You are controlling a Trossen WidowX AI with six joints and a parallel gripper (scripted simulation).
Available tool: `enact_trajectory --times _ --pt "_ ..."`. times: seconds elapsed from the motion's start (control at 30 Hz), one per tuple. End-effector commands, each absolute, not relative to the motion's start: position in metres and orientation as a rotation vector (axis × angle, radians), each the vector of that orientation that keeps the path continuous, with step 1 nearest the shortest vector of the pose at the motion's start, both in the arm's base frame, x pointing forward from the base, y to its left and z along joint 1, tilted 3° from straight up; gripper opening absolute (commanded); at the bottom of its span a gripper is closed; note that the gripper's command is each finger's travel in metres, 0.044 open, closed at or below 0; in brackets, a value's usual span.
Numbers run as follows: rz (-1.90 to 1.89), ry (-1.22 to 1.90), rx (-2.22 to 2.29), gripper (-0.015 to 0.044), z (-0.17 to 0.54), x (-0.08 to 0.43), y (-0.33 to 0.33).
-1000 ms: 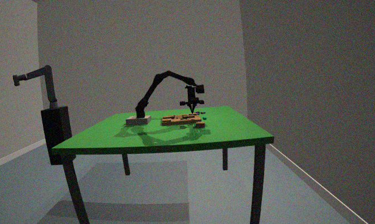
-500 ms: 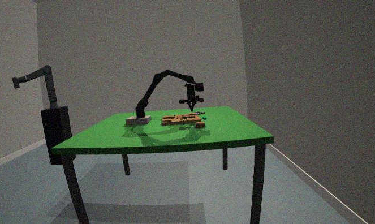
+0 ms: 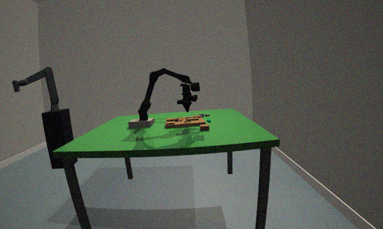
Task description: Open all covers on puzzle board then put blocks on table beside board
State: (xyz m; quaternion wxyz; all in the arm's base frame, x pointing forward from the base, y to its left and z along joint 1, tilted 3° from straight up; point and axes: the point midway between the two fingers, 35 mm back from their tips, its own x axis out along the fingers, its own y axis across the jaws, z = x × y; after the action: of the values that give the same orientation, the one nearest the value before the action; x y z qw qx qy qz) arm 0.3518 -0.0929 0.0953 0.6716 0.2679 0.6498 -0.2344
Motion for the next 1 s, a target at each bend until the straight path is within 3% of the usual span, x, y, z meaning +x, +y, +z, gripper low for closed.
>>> enact_trajectory --times 0.0,0.67,0.97 --pt "-0.261 1.506 0.325 0.0 0.099 0.325 -0.089" --pt "0.78 1.372 -0.768 0.0 0.08 0.214 -0.066" --pt "1.35 1.039 -1.373 0.0 0.079 0.211 -0.065"
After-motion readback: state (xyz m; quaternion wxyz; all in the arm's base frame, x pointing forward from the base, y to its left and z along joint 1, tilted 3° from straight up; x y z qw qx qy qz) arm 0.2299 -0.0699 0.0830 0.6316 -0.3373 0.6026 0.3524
